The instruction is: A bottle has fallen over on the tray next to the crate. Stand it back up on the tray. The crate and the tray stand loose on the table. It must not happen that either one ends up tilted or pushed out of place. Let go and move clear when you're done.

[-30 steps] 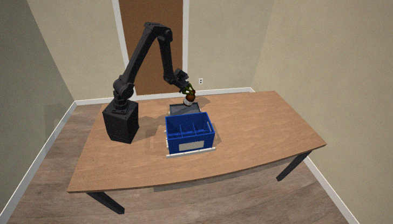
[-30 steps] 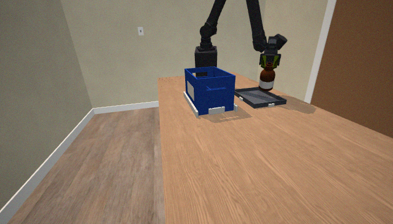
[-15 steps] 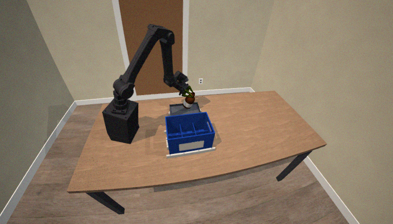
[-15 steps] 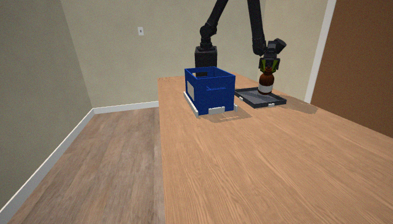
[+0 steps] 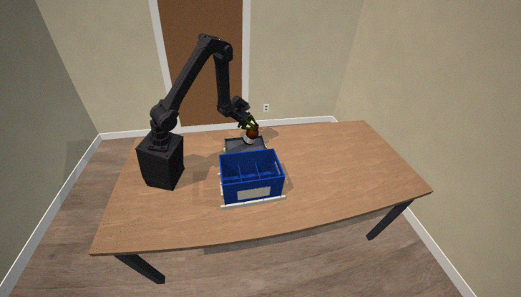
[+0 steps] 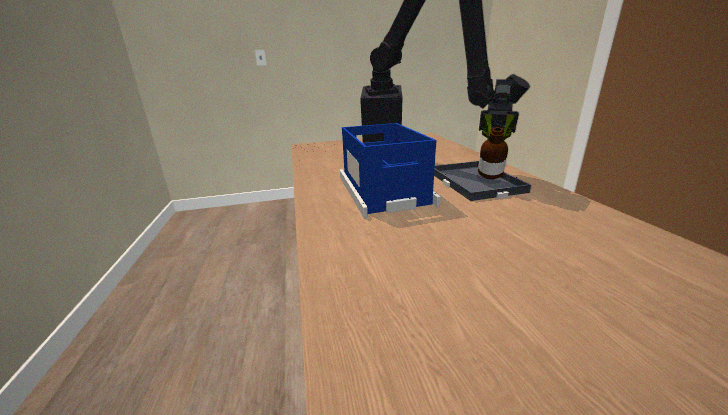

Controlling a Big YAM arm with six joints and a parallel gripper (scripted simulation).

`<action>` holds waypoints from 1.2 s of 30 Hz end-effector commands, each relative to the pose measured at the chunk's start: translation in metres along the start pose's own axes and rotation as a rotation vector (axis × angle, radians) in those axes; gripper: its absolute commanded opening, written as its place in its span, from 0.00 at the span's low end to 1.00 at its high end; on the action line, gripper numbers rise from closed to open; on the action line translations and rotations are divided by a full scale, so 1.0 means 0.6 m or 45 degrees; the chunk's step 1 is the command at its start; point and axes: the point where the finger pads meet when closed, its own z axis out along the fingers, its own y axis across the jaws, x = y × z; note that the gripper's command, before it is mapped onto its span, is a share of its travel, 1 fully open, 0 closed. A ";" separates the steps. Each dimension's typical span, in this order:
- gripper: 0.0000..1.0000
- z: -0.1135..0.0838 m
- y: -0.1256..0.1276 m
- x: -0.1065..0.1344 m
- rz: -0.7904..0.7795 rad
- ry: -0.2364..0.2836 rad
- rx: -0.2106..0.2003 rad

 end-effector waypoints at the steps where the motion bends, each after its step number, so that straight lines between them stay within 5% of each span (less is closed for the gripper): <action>1: 0.00 0.009 0.019 -0.010 0.058 -0.023 -0.006; 36: 0.00 0.014 0.023 -0.010 0.082 -0.030 -0.007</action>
